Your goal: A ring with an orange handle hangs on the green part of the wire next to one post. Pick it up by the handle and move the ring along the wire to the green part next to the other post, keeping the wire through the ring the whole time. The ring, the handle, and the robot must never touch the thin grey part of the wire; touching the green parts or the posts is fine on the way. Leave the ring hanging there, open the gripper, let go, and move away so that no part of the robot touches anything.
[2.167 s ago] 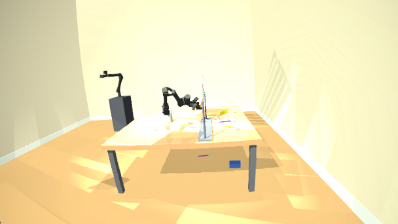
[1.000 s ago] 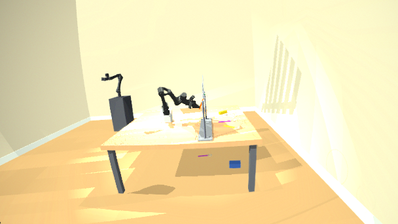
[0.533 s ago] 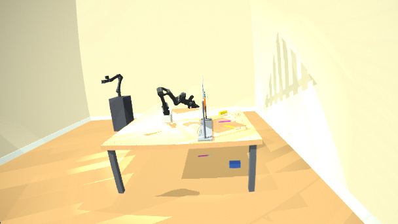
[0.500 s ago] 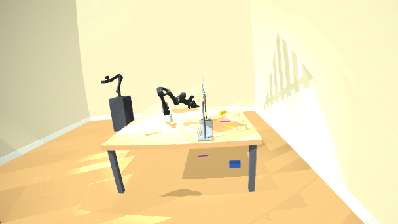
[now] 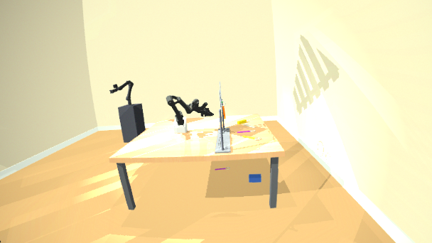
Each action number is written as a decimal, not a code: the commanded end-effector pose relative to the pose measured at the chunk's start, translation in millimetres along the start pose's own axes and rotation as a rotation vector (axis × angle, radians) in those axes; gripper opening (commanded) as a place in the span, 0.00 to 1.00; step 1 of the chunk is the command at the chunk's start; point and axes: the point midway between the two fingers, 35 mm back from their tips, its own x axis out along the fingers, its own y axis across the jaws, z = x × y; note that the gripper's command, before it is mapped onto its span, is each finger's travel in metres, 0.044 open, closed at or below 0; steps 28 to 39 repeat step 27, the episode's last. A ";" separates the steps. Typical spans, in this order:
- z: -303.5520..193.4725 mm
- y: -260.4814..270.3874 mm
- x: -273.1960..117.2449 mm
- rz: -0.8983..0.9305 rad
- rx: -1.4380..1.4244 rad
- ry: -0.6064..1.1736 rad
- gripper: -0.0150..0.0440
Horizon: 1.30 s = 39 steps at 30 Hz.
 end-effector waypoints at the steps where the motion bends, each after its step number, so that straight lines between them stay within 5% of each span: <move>1: -5.6 0.1 -16.0 -0.002 -0.002 0.004 0.88; 4: -5.6 0.1 -16.0 -0.002 -0.002 0.004 1.00; 39: -5.6 0.1 -16.0 -0.002 -0.002 0.004 1.00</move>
